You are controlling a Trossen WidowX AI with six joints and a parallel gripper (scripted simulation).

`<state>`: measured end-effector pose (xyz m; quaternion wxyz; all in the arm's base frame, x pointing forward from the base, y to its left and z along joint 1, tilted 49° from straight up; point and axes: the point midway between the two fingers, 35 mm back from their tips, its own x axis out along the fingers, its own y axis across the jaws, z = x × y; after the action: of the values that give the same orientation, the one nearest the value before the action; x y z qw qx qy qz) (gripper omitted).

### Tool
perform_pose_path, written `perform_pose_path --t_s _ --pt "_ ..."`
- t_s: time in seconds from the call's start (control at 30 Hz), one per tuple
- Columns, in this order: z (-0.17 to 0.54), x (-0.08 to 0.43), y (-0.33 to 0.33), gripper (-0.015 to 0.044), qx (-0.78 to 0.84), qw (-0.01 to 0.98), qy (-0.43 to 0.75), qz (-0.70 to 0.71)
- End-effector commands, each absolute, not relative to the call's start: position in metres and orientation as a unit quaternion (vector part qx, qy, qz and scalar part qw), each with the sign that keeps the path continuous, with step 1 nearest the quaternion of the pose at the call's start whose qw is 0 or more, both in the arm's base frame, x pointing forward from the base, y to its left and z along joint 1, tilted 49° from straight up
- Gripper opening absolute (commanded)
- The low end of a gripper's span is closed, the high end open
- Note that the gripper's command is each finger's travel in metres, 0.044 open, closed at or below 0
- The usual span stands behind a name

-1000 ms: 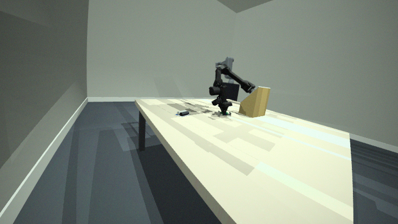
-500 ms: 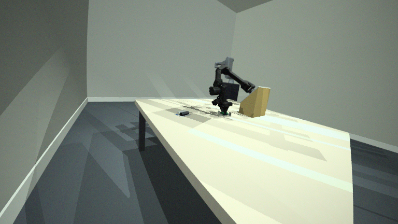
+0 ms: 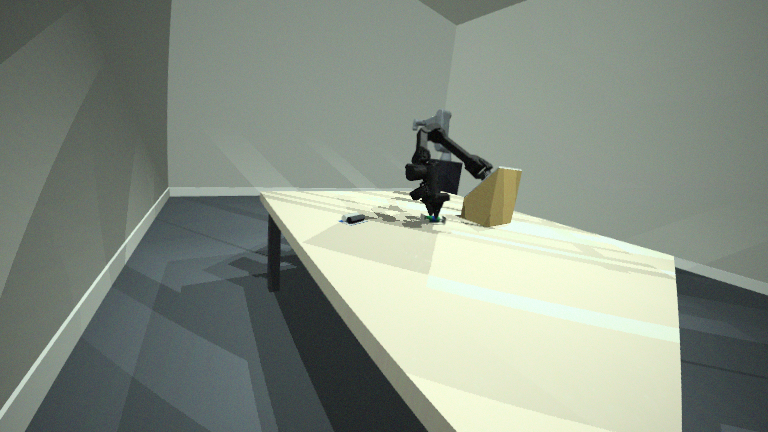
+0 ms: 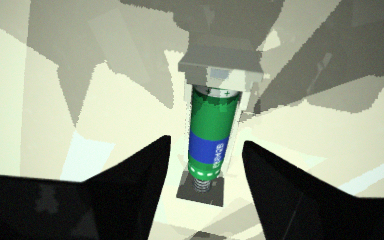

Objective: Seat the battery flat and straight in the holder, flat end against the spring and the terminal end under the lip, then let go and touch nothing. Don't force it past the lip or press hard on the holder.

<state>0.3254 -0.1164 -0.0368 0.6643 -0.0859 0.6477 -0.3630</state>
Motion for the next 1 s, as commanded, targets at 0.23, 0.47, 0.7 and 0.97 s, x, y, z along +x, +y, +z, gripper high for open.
perform_pose_path --t_s 0.23,0.47,0.7,0.97 --pt "0.011 0.325 -0.06 0.044 -0.082 0.671 0.642 -0.361" --pt "0.009 0.322 -0.059 0.044 -0.082 0.671 0.643 -0.361" --pt "0.009 0.322 -0.059 0.044 -0.082 0.671 0.643 -0.361" --pt "0.009 0.322 -0.059 0.044 -0.082 0.671 0.643 -0.361"
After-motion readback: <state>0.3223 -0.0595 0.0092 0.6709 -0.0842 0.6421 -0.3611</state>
